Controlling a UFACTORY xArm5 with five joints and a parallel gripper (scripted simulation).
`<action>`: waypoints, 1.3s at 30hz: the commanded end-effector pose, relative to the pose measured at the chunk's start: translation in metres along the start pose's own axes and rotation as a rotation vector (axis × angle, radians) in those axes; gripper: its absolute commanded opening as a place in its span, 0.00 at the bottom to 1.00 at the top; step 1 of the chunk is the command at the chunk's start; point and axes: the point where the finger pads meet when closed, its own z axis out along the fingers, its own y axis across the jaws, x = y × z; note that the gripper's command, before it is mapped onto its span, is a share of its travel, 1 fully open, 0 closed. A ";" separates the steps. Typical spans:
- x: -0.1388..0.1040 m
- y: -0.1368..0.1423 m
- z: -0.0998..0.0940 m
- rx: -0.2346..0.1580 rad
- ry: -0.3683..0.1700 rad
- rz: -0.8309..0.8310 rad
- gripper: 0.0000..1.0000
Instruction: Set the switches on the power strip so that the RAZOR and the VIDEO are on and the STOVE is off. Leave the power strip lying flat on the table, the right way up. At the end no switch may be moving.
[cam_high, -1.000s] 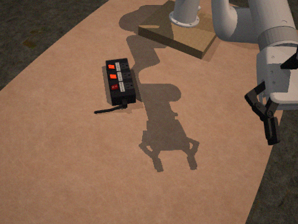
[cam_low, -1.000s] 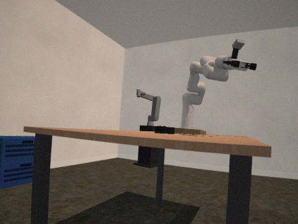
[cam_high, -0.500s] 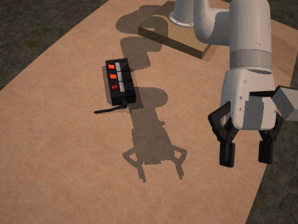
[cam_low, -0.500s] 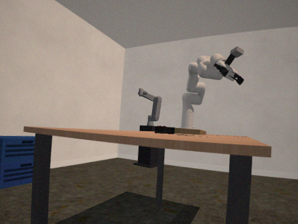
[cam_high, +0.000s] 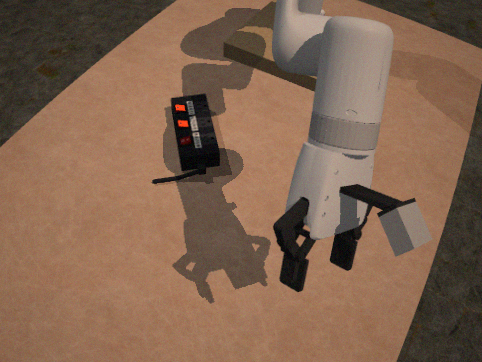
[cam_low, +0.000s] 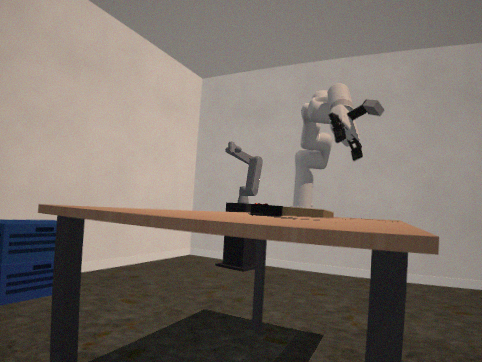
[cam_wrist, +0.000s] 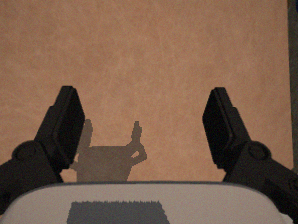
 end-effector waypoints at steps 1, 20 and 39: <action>-0.033 0.006 0.010 0.088 -0.103 -0.136 1.00; -0.148 0.002 0.014 0.435 -0.284 -0.509 1.00; -0.248 -0.017 -0.022 0.866 -0.252 -0.812 1.00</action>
